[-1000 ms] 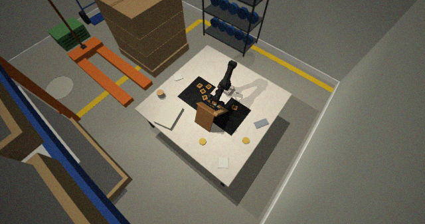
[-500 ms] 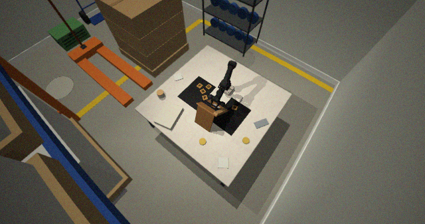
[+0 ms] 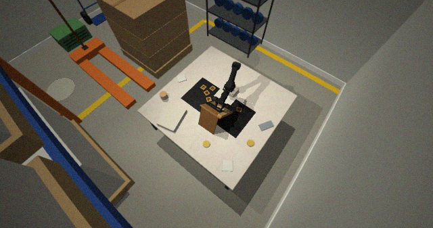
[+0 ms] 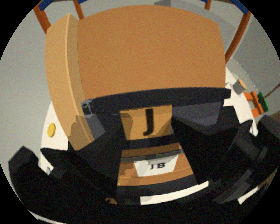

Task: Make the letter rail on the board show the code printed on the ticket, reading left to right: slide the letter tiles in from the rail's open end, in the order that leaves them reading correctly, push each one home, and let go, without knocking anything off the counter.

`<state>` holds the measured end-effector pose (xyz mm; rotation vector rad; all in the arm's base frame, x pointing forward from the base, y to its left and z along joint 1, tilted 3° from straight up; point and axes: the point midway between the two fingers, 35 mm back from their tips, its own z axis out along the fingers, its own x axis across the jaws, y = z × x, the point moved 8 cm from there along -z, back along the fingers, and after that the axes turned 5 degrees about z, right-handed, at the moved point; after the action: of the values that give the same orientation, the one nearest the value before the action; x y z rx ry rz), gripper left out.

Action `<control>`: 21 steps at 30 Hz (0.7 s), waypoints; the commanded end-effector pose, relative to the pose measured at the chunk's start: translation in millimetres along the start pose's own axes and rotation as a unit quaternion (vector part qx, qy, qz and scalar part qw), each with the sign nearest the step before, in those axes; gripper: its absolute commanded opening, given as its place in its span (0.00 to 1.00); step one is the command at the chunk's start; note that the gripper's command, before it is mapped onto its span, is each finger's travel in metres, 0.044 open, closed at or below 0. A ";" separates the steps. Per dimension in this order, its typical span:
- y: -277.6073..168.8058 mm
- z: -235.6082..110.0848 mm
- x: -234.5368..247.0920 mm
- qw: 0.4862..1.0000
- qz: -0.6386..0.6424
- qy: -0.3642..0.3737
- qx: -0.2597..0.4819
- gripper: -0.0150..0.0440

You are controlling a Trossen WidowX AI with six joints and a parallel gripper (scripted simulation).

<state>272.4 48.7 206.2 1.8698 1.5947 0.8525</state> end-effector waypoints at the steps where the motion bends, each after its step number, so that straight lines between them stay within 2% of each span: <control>1: 0.4 -0.1 2.5 1.000 0.002 -0.001 0.000 0.25; 21: -0.4 -0.1 13.8 1.000 0.002 -0.001 0.000 0.25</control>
<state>272.9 60.4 206.8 1.8708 1.5949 0.8530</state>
